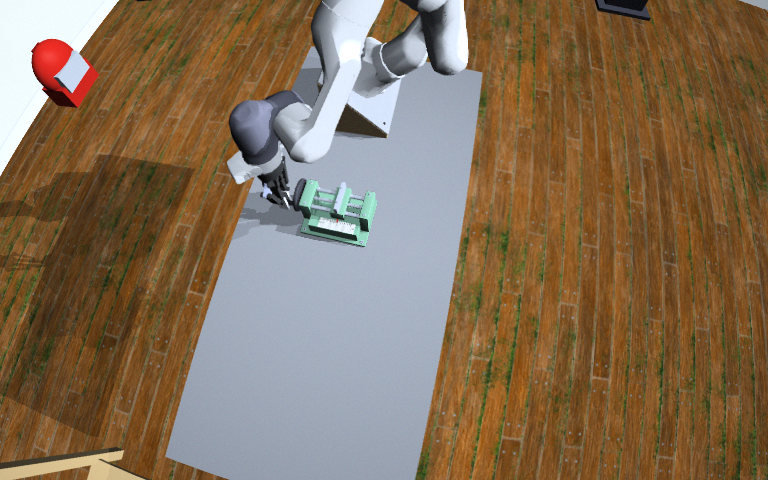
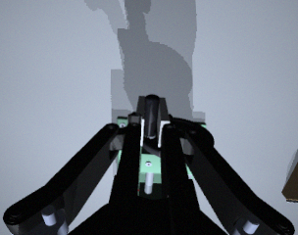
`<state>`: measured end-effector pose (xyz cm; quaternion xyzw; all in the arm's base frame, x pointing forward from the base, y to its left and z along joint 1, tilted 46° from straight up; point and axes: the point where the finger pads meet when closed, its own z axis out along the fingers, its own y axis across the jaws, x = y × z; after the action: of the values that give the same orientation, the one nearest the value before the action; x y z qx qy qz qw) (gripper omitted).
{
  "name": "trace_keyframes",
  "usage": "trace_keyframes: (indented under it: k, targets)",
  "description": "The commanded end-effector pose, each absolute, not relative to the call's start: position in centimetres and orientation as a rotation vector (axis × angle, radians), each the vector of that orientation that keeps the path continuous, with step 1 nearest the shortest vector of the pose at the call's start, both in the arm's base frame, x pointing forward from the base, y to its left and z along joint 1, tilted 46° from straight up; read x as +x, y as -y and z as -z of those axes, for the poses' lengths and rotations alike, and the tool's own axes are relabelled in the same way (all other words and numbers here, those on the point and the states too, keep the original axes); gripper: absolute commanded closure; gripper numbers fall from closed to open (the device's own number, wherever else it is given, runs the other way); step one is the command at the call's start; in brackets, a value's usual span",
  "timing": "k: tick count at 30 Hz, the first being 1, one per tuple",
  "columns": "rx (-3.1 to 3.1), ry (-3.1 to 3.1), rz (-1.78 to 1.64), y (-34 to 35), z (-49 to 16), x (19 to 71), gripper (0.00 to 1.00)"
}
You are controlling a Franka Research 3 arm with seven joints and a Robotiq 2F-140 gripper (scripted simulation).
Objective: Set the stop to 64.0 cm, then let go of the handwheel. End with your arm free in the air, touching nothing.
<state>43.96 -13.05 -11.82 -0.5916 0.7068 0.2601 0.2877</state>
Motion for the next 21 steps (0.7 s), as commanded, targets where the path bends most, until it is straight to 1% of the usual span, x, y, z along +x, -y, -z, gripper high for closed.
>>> trace_keyframes:
  k: [1,21]
  targets:
    - [-1.578,-1.892,-0.694,12.8,12.2,44.0,0.96]
    - [-1.578,-1.892,-0.694,11.7,13.3,44.1,0.96]
